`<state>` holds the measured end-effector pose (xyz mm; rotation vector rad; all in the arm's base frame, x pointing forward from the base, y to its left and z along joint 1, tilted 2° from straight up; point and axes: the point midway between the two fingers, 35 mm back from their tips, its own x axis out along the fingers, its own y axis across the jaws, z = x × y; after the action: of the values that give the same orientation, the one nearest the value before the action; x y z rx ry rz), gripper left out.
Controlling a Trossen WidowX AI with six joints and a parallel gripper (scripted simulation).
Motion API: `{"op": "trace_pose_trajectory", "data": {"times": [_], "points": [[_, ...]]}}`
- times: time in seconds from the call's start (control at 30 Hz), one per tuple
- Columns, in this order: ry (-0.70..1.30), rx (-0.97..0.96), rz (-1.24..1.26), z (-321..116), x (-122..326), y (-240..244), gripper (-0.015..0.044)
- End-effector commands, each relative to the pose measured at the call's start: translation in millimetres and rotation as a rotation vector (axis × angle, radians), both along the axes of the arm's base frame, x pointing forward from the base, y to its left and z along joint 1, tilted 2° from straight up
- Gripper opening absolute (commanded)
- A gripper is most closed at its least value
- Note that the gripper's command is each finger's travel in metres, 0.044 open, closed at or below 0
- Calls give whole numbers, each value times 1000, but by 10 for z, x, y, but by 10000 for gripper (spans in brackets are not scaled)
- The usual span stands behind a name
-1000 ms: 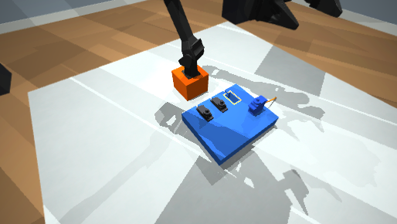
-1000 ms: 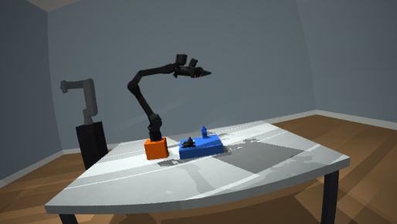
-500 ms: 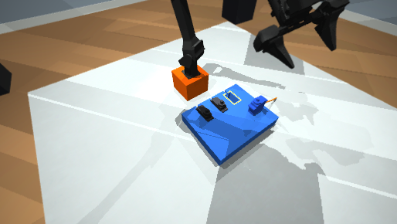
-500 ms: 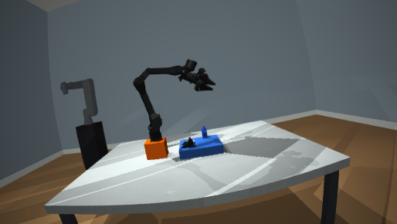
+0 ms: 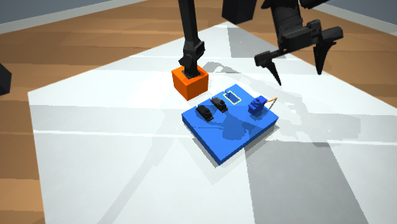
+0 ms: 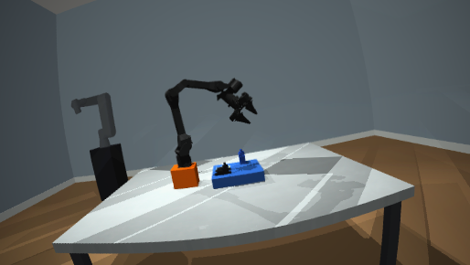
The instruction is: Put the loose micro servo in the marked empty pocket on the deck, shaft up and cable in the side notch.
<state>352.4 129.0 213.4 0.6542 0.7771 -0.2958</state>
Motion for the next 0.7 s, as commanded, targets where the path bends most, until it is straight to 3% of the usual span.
{"op": "trace_pose_trajectory", "data": {"times": [0.0,0.67], "points": [[95,65,-64,-217,-37,57,440],[510,276,-493,-1029,-418,196,440]]}}
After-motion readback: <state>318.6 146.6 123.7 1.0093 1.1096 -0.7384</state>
